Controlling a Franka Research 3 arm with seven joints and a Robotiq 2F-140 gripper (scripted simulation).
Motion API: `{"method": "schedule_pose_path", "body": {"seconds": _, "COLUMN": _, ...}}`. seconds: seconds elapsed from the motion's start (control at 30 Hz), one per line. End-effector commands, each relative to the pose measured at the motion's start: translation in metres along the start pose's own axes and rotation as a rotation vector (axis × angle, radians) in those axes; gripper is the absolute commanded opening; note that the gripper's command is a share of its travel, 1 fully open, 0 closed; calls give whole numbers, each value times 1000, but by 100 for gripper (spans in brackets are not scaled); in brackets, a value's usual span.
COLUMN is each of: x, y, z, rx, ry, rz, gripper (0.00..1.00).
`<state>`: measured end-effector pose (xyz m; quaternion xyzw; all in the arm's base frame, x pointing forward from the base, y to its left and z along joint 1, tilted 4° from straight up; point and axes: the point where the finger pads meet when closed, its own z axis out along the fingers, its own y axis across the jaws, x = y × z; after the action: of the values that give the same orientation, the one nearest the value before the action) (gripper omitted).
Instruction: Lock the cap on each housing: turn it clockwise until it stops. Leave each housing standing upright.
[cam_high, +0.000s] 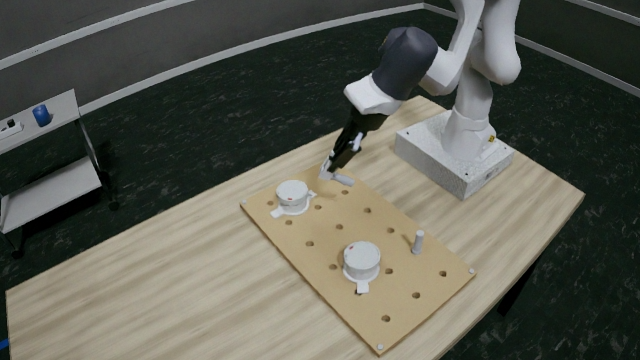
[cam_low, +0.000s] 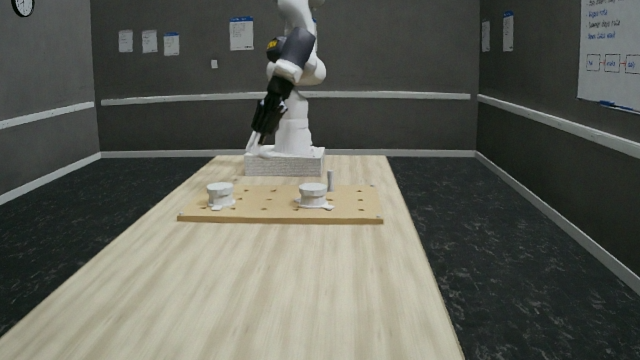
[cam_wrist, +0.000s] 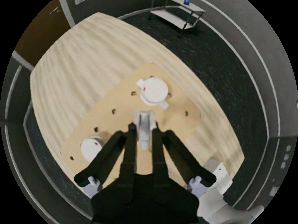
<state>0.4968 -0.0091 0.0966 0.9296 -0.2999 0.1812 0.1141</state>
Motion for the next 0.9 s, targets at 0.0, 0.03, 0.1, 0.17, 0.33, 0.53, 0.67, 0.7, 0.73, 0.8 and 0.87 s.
{"method": "schedule_pose_path", "body": {"seconds": 0.0, "x": 6, "y": -6, "z": -3, "rx": 3, "ry": 135, "rz": 165, "gripper": 10}}
{"method": "schedule_pose_path", "body": {"seconds": 0.03, "x": 5, "y": -6, "z": -3, "rx": 6, "ry": 141, "rz": 165, "gripper": 10}}
{"method": "schedule_pose_path", "body": {"seconds": 0.1, "x": 5, "y": -6, "z": -3, "rx": 7, "ry": 146, "rz": 165, "gripper": 10}}
{"method": "schedule_pose_path", "body": {"seconds": 0.17, "x": 5, "y": -6, "z": -3, "rx": 7, "ry": 147, "rz": 165, "gripper": 10}}
{"method": "schedule_pose_path", "body": {"seconds": 0.33, "x": 3, "y": -5, "z": -2, "rx": -5, "ry": 163, "rz": 163, "gripper": 10}}
{"method": "schedule_pose_path", "body": {"seconds": 0.53, "x": -3, "y": 1, "z": 2, "rx": -42, "ry": 248, "rz": 160, "gripper": 10}}
{"method": "schedule_pose_path", "body": {"seconds": 0.67, "x": -1, "y": 1, "z": 2, "rx": -49, "ry": 355, "rz": 160, "gripper": 10}}
{"method": "schedule_pose_path", "body": {"seconds": 0.7, "x": 0, "y": 0, "z": 1, "rx": -45, "ry": 381, "rz": 161, "gripper": 10}}
{"method": "schedule_pose_path", "body": {"seconds": 0.73, "x": 1, "y": -1, "z": 0, "rx": -40, "ry": 404, "rz": 162, "gripper": 10}}
{"method": "schedule_pose_path", "body": {"seconds": 0.8, "x": 3, "y": -4, "z": -2, "rx": -30, "ry": 441, "rz": 164, "gripper": 10}}
{"method": "schedule_pose_path", "body": {"seconds": 0.87, "x": 5, "y": -6, "z": -3, "rx": -22, "ry": 461, "rz": 165, "gripper": 10}}
